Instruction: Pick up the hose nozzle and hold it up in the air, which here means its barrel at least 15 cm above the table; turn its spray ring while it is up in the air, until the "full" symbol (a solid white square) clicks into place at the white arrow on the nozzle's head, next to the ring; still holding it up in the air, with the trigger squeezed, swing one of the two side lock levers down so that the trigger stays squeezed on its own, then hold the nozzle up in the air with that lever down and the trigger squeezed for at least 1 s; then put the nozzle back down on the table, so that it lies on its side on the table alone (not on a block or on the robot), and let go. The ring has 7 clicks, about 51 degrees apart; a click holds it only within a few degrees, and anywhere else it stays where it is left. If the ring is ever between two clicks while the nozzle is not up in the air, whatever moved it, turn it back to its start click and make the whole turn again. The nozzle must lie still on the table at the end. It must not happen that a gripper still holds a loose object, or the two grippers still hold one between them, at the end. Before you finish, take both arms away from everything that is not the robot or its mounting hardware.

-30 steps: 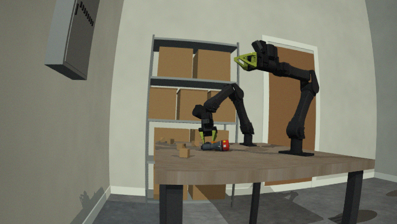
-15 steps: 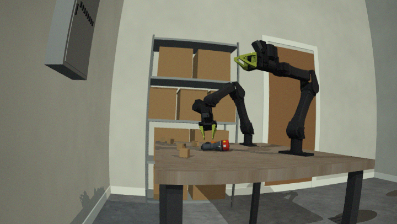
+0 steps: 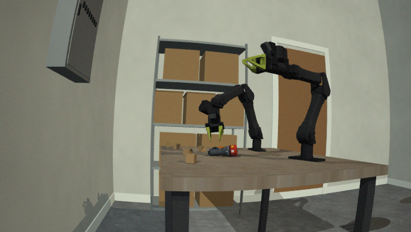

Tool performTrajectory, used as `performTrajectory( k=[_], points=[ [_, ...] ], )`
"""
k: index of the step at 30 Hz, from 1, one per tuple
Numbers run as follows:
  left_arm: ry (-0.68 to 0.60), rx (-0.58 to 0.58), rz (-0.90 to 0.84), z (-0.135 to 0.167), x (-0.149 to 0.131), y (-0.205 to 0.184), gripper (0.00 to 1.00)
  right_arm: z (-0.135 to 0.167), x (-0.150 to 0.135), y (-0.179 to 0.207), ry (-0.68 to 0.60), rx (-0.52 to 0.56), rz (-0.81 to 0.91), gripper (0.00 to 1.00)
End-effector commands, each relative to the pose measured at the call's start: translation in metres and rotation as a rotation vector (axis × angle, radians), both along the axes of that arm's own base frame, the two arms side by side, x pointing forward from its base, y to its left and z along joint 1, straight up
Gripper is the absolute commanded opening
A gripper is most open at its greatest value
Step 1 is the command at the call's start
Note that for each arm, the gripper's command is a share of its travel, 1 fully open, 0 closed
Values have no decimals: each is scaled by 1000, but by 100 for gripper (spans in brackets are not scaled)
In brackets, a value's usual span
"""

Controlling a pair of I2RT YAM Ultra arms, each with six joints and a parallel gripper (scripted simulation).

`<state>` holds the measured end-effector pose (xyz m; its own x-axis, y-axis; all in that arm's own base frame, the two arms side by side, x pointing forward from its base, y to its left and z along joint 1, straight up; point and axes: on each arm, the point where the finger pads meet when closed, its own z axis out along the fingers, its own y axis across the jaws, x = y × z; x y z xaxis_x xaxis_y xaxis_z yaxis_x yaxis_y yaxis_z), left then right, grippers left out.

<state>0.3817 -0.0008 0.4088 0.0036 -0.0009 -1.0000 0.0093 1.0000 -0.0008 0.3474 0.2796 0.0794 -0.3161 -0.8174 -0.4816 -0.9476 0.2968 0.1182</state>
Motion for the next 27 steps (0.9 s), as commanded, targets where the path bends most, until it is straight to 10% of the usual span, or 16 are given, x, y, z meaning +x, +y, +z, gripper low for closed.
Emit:
performTrajectory(
  k=[1,27],
  points=[
    [-50,9,0,23,-4,-2,37,24,17,-10,-75,36,-69,50],
    [-23,8,4,11,-3,1,37,151,83,-112,-460,209,-581,50]
  ],
)
